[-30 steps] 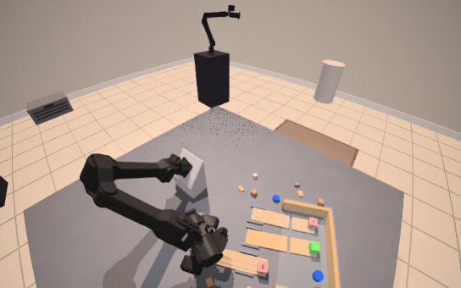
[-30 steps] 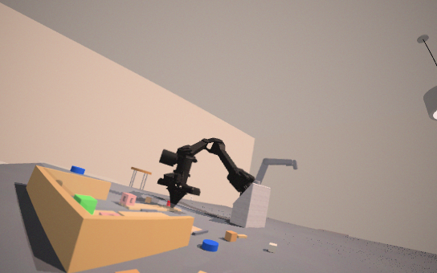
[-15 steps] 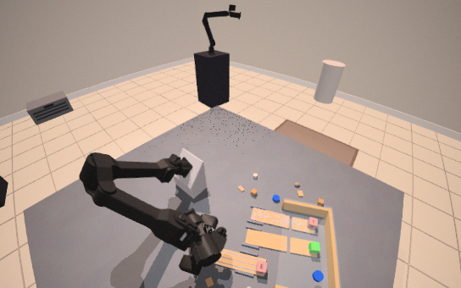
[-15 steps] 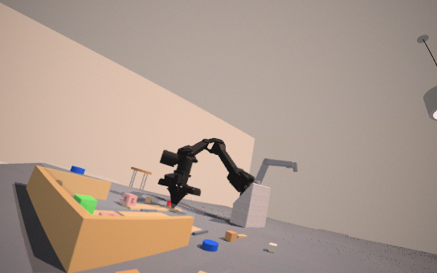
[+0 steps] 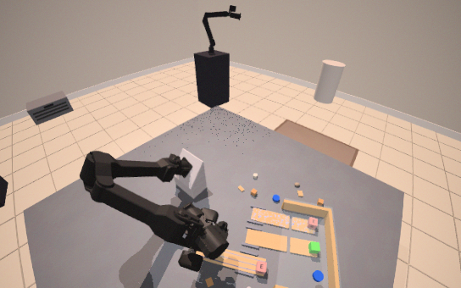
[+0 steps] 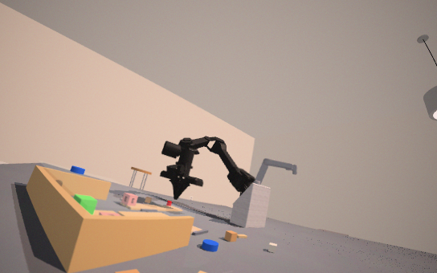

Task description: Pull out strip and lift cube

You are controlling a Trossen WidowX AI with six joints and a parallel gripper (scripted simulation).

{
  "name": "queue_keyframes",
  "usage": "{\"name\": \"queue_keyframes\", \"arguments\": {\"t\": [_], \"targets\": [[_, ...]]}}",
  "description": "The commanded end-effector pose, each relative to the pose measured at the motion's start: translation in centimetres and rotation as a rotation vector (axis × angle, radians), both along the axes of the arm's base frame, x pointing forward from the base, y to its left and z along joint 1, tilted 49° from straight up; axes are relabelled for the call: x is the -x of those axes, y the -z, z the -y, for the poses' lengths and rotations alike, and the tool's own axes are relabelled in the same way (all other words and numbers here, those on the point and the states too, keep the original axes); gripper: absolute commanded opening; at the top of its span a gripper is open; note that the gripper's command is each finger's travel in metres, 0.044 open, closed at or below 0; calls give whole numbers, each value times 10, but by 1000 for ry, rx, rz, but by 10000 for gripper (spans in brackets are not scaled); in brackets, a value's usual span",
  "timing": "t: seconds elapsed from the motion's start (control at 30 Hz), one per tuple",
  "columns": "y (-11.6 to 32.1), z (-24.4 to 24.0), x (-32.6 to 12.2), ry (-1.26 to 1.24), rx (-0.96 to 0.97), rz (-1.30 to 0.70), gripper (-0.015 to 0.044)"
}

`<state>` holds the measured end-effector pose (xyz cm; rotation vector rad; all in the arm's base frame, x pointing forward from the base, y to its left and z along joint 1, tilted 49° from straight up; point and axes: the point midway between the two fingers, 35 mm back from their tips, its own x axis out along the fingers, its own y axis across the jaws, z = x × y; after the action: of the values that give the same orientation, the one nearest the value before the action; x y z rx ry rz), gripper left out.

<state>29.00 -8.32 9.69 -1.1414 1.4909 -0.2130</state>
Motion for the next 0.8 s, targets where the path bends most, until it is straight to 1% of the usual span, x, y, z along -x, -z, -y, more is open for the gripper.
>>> {"name": "queue_keyframes", "arguments": {"t": [0.0,0.1,0.5,0.77], "targets": [[-2,-5,-5,-6,7,-7,52],[3,-13,-18,-33,13,-37,131],[10,-34,-50,-34,12,-36,440],[14,-48,-71,-34,11,-35,440]]}}
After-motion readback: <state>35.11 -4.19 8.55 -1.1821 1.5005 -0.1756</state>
